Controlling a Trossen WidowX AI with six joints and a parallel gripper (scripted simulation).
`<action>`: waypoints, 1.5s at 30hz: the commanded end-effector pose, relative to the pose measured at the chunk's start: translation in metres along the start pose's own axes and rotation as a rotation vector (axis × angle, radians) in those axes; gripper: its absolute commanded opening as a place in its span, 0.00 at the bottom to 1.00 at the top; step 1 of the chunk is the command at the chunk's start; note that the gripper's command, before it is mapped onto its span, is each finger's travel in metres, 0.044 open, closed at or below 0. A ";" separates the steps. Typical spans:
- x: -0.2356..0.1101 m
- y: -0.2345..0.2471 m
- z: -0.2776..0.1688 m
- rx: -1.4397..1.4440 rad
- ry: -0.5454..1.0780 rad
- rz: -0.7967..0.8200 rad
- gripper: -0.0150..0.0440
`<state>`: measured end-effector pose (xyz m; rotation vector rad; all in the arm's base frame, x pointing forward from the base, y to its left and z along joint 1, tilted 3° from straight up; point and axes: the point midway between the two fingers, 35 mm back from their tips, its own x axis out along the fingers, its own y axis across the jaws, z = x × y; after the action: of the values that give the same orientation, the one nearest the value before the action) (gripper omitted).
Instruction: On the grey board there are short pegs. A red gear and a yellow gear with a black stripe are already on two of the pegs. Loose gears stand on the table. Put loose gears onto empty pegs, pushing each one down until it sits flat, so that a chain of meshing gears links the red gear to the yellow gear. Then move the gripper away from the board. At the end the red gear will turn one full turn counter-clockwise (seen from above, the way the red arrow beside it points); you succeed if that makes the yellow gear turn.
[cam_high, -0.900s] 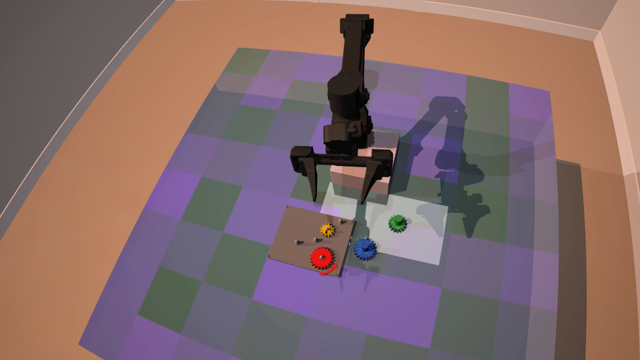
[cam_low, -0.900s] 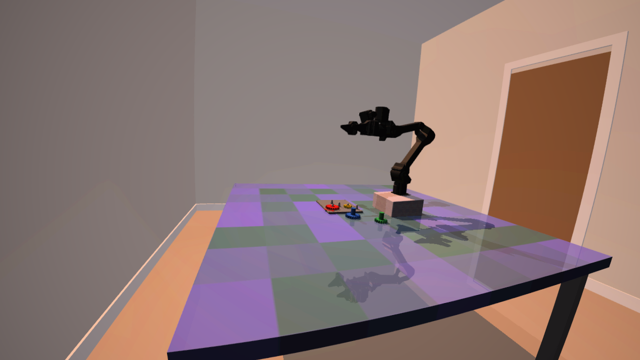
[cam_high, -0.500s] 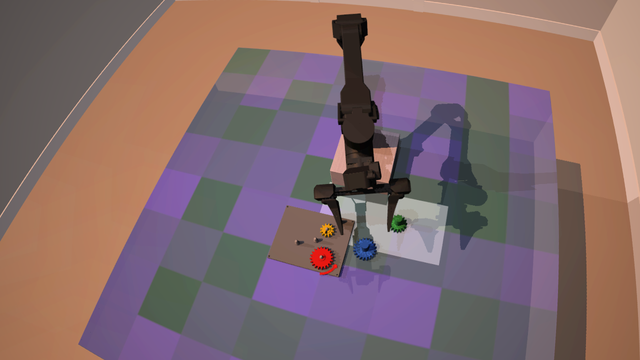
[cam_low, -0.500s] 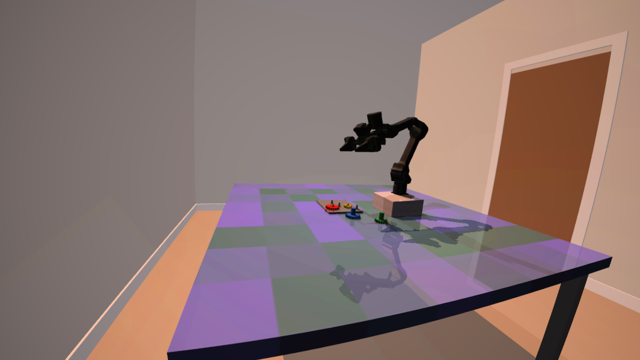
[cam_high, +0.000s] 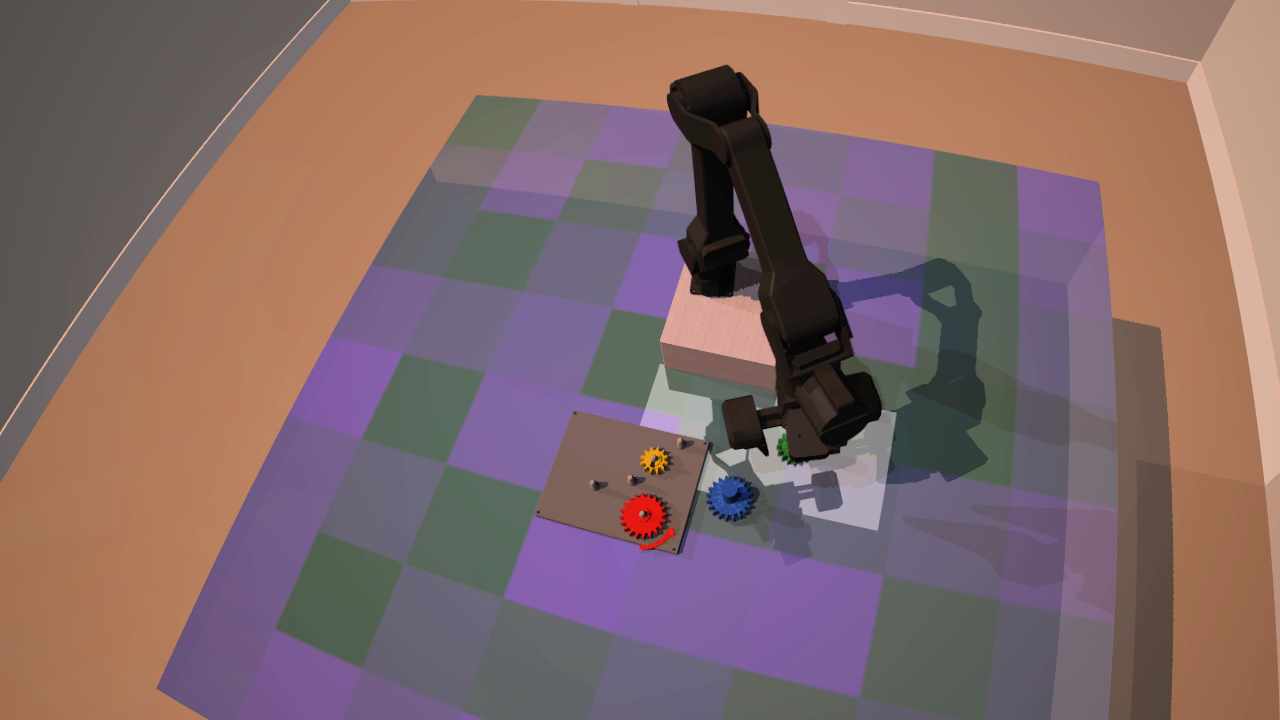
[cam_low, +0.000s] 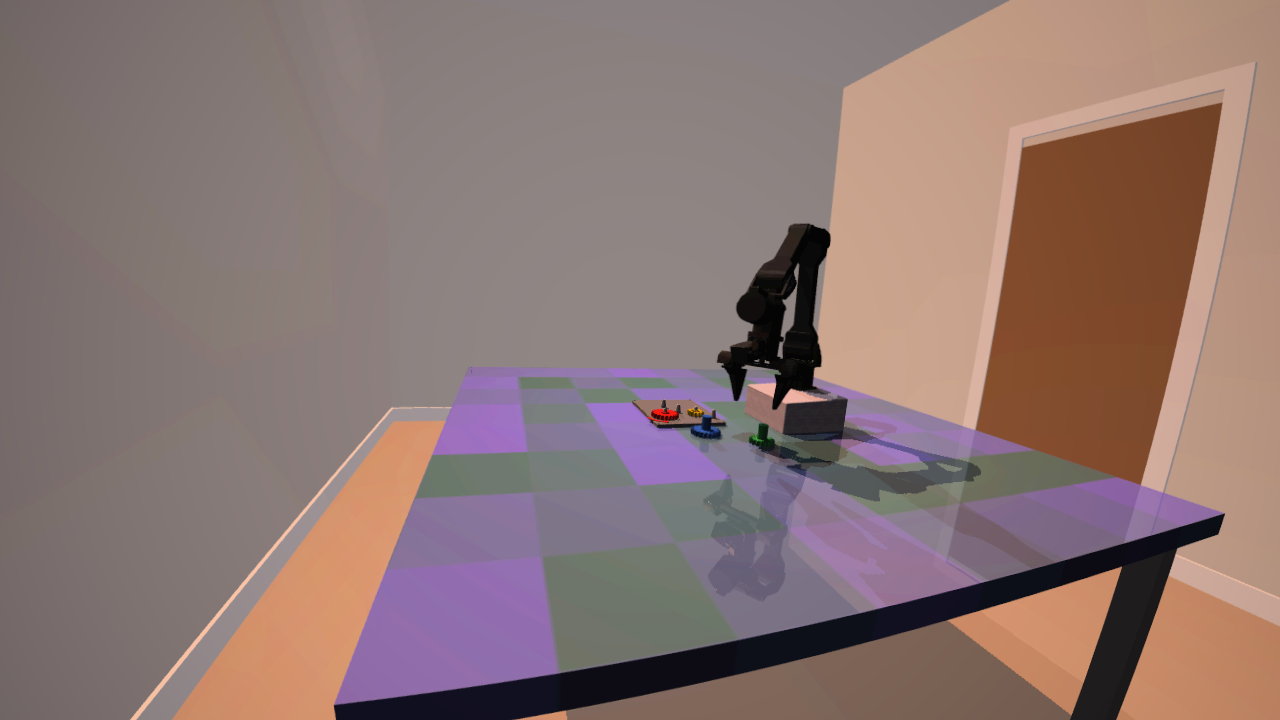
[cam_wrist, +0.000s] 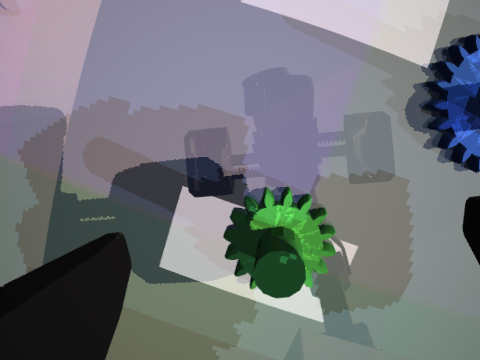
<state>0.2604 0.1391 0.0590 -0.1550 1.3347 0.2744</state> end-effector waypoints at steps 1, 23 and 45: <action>0.012 0.009 -0.026 -0.022 0.166 -0.038 1.00; 0.037 0.007 -0.034 -0.022 0.166 -0.038 1.00; 0.053 0.006 -0.037 -0.022 0.166 -0.039 0.69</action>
<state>0.2349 0.1408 -0.0004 -0.2295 1.4934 0.2537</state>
